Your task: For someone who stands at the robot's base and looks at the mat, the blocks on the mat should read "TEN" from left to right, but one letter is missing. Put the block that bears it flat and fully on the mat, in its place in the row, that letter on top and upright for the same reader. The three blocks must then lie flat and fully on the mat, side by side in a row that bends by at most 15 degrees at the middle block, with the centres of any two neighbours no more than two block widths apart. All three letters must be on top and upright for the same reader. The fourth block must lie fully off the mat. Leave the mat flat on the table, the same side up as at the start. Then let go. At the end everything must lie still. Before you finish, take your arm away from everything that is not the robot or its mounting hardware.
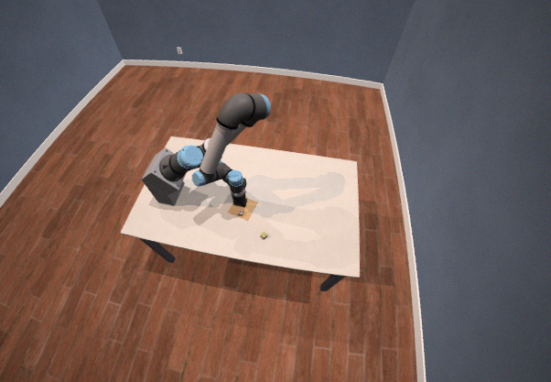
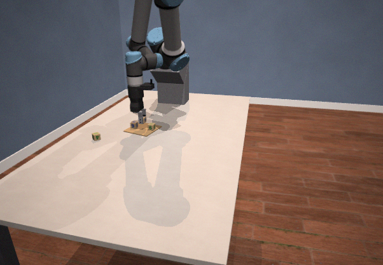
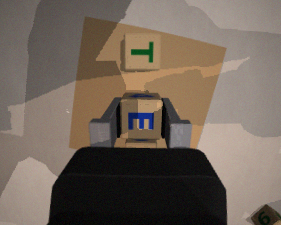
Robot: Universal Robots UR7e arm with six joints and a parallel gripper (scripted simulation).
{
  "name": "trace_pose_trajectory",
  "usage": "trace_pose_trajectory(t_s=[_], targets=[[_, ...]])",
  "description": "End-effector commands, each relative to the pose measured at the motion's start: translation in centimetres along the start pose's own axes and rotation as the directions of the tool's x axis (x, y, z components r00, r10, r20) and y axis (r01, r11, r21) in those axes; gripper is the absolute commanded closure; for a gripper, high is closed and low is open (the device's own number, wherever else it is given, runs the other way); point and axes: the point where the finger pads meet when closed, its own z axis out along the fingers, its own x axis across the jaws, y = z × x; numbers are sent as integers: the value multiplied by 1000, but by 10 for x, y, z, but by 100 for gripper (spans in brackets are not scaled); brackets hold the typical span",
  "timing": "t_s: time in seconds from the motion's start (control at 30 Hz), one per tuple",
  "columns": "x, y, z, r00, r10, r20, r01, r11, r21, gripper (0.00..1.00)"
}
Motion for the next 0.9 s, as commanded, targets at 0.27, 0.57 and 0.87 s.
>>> trace_pose_trajectory(t_s=[0.27, 0.57, 0.87], targets=[[0, 0, 14, 1000, 0, -1, 0, 1000, 0, 43], [0, 0, 21, 1000, 0, -1, 0, 1000, 0, 43], [0, 0, 26, 1000, 0, -1, 0, 1000, 0, 43]])
